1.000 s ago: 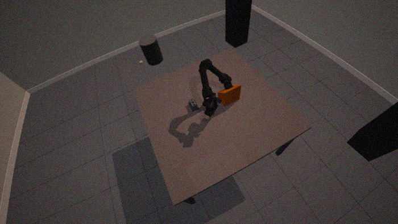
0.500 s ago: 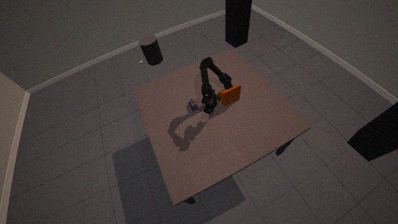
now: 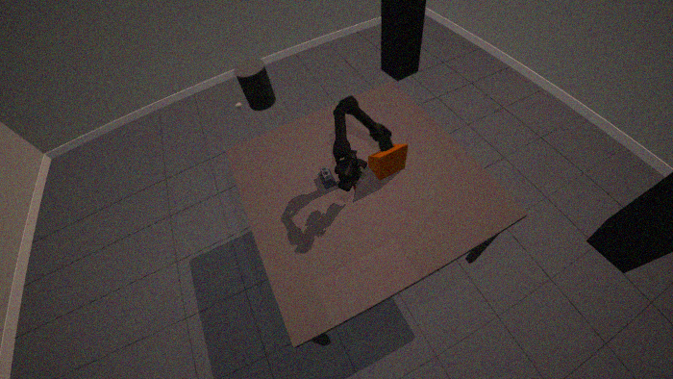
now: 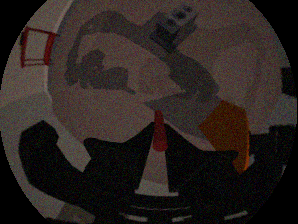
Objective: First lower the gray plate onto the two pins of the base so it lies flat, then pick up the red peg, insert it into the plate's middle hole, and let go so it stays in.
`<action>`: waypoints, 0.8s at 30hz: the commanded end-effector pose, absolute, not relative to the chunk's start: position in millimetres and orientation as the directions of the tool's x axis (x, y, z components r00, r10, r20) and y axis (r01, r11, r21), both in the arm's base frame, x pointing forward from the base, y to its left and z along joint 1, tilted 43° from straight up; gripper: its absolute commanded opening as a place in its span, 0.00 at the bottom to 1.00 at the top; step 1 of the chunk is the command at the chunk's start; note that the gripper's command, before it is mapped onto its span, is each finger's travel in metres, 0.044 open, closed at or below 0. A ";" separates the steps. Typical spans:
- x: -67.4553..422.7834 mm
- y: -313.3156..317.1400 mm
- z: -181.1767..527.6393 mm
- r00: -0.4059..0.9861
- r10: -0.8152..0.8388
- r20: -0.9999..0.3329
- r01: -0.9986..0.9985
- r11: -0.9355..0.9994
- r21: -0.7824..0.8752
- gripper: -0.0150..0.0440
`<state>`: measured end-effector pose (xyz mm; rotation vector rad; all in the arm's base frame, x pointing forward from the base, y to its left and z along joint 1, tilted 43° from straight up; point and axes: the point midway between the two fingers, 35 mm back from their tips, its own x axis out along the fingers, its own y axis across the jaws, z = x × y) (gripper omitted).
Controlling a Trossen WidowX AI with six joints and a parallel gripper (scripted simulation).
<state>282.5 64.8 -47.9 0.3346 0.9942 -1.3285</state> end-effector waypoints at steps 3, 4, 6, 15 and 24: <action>288.0 57.6 -41.7 -0.084 -0.642 -0.762 0.905 0.270 -0.327 0.25; 289.3 56.1 -40.3 -0.084 -0.641 -0.763 0.905 0.271 -0.327 0.25; 292.0 52.9 -37.4 -0.085 -0.639 -0.765 0.905 0.272 -0.327 0.25; 305.0 37.4 -23.1 -0.081 -0.635 -0.768 0.905 0.275 -0.323 0.25; 317.1 20.0 -7.4 -0.075 -0.637 -0.767 0.907 0.275 -0.318 0.25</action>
